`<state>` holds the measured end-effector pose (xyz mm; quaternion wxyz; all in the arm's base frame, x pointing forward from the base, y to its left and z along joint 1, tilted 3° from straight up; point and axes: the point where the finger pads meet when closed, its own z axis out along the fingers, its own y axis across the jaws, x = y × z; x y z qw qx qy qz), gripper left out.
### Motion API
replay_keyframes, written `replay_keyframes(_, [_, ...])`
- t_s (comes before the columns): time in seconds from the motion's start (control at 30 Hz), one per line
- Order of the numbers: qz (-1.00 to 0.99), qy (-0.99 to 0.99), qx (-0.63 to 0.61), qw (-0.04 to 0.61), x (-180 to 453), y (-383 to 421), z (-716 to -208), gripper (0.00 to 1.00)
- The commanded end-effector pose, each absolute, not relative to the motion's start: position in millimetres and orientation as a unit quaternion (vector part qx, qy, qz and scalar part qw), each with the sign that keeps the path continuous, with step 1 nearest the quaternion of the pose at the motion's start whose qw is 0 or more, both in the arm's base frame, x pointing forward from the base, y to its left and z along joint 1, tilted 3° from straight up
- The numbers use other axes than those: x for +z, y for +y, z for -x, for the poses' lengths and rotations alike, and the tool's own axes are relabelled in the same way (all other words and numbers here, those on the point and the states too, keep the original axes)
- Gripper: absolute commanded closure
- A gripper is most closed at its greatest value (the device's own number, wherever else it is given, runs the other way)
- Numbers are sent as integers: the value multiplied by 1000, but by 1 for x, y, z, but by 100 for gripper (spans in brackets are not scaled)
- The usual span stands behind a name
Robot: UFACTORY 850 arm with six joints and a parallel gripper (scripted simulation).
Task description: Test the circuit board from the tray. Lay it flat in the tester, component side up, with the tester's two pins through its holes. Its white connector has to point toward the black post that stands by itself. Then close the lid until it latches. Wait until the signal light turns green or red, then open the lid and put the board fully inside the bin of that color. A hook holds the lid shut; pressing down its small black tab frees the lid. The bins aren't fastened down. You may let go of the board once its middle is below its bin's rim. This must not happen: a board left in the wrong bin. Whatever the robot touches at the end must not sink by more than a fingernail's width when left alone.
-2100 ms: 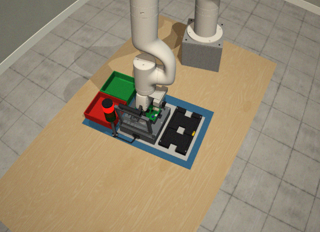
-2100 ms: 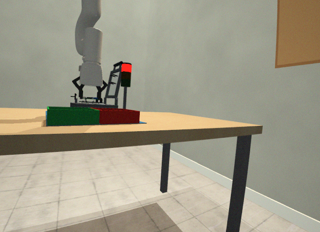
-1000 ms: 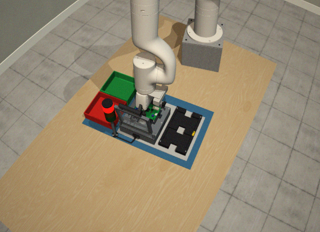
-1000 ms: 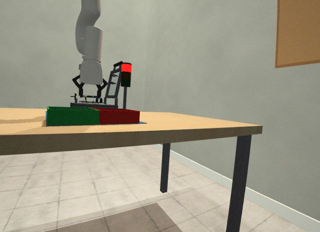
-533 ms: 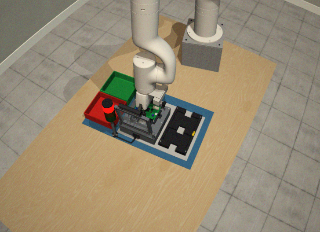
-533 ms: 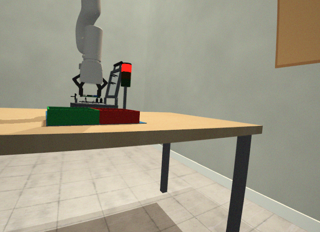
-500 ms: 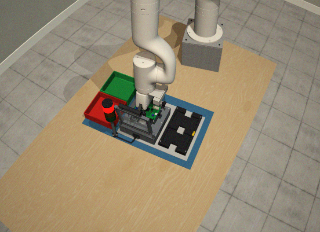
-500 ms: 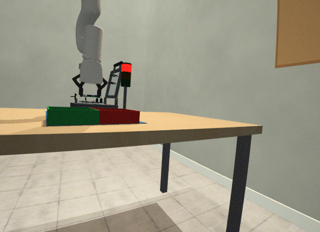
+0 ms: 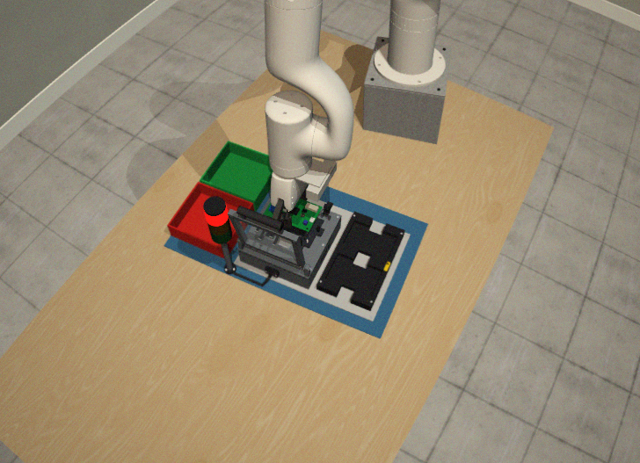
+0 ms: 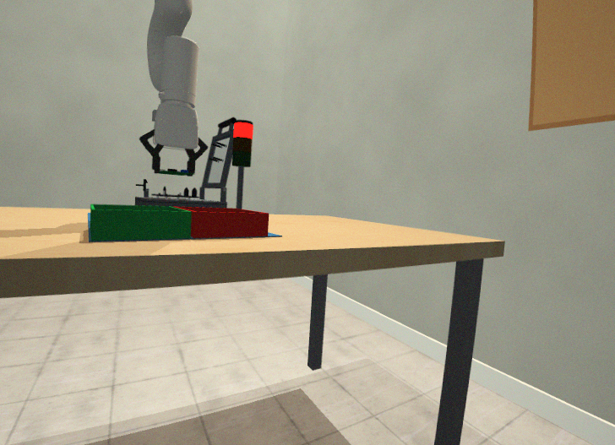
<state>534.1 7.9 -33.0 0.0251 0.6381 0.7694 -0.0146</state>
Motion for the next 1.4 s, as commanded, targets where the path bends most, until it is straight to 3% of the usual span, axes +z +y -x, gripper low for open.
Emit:
replay_keyframes(0.0, [-638,769,-14,24,-7,9,-534,21])
replay_keyframes(0.9, [-638,769,-14,24,16,9,-534,21])
replay_keyframes(1.37, [-638,769,-14,24,7,-28,-548,21])
